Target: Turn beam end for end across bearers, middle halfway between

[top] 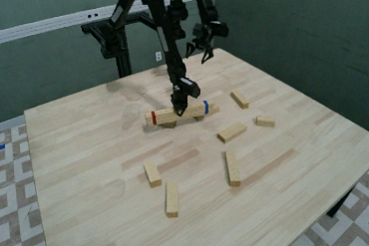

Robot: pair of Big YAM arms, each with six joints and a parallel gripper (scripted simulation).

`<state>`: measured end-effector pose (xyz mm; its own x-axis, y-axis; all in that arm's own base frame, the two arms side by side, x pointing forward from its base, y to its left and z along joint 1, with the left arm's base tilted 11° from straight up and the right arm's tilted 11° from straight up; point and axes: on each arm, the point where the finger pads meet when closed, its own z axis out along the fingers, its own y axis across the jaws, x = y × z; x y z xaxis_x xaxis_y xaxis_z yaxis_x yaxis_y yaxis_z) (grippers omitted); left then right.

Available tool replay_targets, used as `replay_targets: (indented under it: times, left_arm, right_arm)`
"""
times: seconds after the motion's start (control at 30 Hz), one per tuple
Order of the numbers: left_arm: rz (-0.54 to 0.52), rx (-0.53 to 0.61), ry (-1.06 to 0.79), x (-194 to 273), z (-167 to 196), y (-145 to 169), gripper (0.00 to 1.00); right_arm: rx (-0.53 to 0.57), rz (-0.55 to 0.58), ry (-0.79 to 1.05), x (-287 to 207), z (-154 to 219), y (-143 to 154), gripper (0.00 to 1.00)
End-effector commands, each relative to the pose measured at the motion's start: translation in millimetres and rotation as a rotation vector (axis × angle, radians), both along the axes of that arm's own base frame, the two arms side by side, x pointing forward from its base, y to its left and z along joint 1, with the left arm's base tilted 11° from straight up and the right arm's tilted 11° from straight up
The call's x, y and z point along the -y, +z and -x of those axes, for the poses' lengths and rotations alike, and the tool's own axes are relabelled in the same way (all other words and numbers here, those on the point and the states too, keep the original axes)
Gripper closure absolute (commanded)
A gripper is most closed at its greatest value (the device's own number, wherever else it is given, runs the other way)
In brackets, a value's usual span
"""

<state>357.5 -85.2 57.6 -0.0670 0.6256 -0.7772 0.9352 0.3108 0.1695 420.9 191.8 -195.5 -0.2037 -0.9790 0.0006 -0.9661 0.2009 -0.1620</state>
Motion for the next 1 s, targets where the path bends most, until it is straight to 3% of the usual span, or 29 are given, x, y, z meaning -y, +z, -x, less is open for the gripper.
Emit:
replay_targets:
  times: [0.0, 0.4, 0.57, 0.63, 0.73, 0.87, 0.97]
  left_arm:
    - [-0.001, 0.037, 0.005, -1.2, -12.6, 9.5, 0.0]
    - [0.0, 0.032, 0.005, -1.0, -11.2, 10.0, 0.0]
    - [0.0, 0.032, 0.005, -1.0, -11.2, 10.0, 0.0]
    - [0.0, 0.032, 0.005, -1.0, -11.2, 10.0, 0.0]
    - [0.0, 0.032, 0.005, -1.0, -11.2, 10.0, 0.0]
    - [0.0, 0.032, 0.005, -1.0, -11.2, 10.0, 0.0]
    - [0.0, 0.032, 0.005, -1.0, -11.2, 10.0, 0.0]
  right_arm:
    - [0.046, -0.022, 0.01, -8.3, -16.8, 23.2, 0.67]
    - [0.027, -0.012, 0.009, 2.3, -18.6, -59.8, 0.67]
    - [0.023, -0.011, 0.014, -3.6, -24.8, -71.9, 0.67]
    - [0.035, -0.017, 0.017, -12.1, -34.7, -59.5, 0.67]
    - [0.025, -0.013, 0.016, -12.4, -42.7, -78.0, 0.67]
    - [0.017, -0.01, 0.012, 1.9, -25.3, -113.2, 0.67]
    - [0.018, -0.009, 0.01, 11.1, -8.8, -112.6, 0.67]
